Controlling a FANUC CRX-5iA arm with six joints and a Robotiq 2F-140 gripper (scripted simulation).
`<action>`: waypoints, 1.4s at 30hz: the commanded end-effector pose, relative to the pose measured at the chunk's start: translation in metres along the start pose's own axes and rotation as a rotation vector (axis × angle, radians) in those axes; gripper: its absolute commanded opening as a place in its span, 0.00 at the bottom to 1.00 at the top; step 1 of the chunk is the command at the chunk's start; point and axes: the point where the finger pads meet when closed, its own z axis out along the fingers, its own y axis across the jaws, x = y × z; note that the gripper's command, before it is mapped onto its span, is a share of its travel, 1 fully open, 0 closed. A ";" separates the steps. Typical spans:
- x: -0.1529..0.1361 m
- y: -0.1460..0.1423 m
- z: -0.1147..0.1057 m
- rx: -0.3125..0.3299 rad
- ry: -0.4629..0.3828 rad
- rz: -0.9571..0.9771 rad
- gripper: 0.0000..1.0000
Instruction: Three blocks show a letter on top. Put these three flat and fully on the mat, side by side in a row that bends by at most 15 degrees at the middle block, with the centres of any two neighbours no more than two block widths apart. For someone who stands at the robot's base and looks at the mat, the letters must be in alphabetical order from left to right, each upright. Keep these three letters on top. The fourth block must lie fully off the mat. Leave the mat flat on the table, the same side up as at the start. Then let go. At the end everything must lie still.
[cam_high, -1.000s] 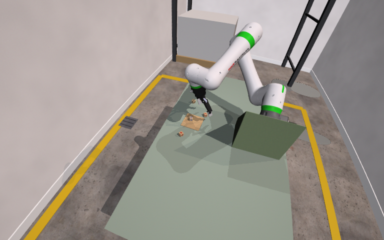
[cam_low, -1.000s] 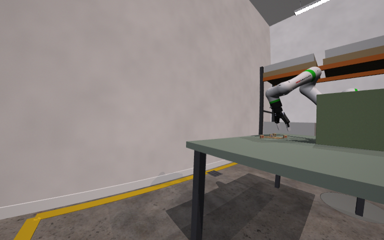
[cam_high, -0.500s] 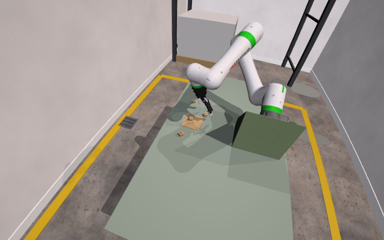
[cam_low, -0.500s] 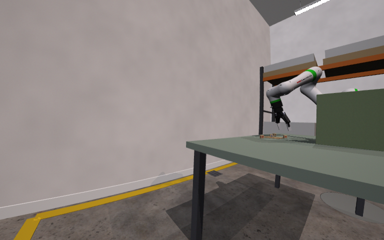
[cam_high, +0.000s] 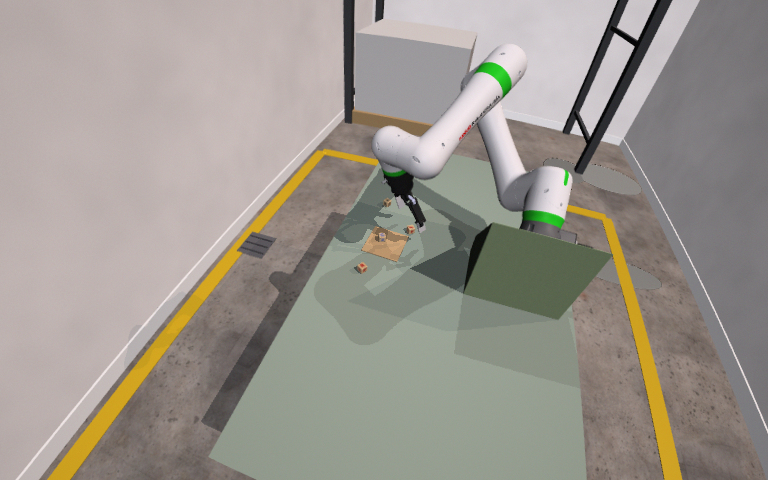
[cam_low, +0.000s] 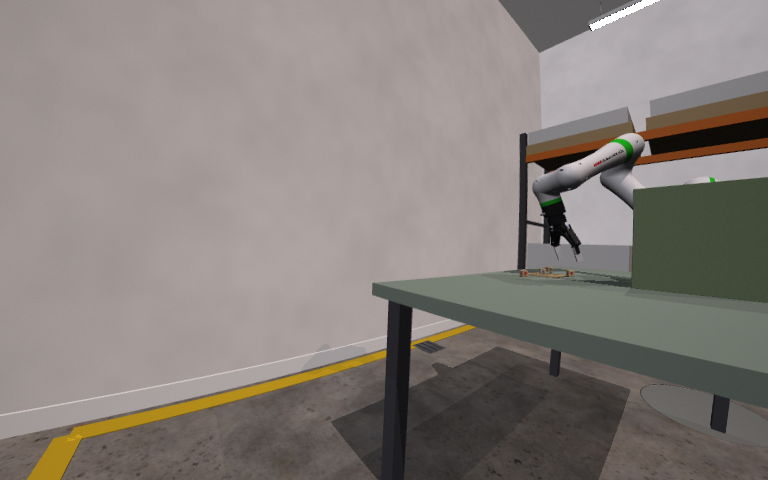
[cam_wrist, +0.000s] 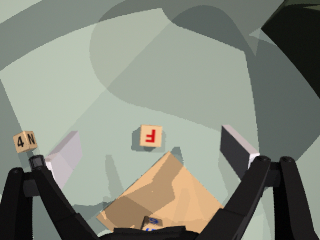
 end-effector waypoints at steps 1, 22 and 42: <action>0.000 0.000 0.000 0.000 0.000 0.000 1.00; -0.015 -0.095 -0.008 -0.003 -0.013 -0.007 1.00; -0.005 -0.184 -0.002 0.000 0.000 0.000 1.00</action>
